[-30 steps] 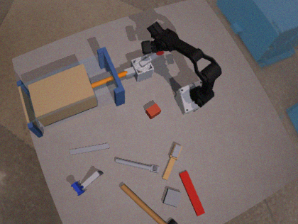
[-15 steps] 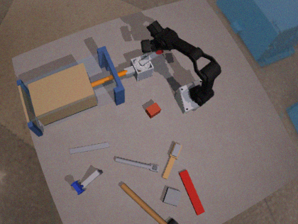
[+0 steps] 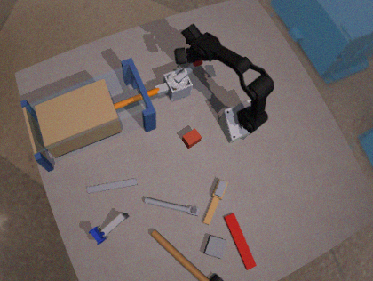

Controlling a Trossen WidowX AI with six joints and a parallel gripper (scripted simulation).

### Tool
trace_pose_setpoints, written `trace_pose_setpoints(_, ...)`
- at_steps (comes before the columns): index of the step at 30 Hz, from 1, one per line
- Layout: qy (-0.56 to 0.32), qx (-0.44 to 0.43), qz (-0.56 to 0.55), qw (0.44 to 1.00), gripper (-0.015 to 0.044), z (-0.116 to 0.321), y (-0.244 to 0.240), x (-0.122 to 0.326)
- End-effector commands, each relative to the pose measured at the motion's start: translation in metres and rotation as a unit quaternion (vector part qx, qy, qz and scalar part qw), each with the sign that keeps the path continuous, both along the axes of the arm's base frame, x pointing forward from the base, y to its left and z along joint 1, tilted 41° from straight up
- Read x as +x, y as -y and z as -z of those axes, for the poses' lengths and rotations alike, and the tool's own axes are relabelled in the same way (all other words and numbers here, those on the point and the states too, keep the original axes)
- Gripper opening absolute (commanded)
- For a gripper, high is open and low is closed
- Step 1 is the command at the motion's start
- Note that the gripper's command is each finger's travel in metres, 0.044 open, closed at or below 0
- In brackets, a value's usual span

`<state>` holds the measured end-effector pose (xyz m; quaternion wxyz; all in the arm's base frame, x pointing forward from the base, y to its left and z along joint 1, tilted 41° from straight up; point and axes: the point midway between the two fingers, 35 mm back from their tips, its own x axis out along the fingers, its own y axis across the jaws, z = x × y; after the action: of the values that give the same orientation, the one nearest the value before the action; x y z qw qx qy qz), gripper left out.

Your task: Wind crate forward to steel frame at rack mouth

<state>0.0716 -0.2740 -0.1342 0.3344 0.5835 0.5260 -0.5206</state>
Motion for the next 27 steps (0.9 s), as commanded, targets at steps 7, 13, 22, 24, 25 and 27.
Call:
trace_pose_setpoints(7, 0.002, 0.003, 0.003, 1.000, 0.0000, 0.010, 0.007, 0.006)
trace_pose_setpoints(13, 0.002, 0.003, 0.003, 1.000, 0.0000, 0.013, 0.012, 0.009)
trace_pose_setpoints(22, 0.002, 0.002, 0.003, 1.000, 0.0000, 0.018, 0.018, 0.014)
trace_pose_setpoints(24, 0.002, 0.002, 0.003, 1.000, 0.0000, 0.019, 0.019, 0.016)
trace_pose_setpoints(25, 0.002, 0.002, 0.003, 1.000, 0.0000, 0.020, 0.020, 0.016)
trace_pose_setpoints(27, 0.002, 0.002, 0.003, 1.000, 0.0000, 0.021, 0.021, 0.018)
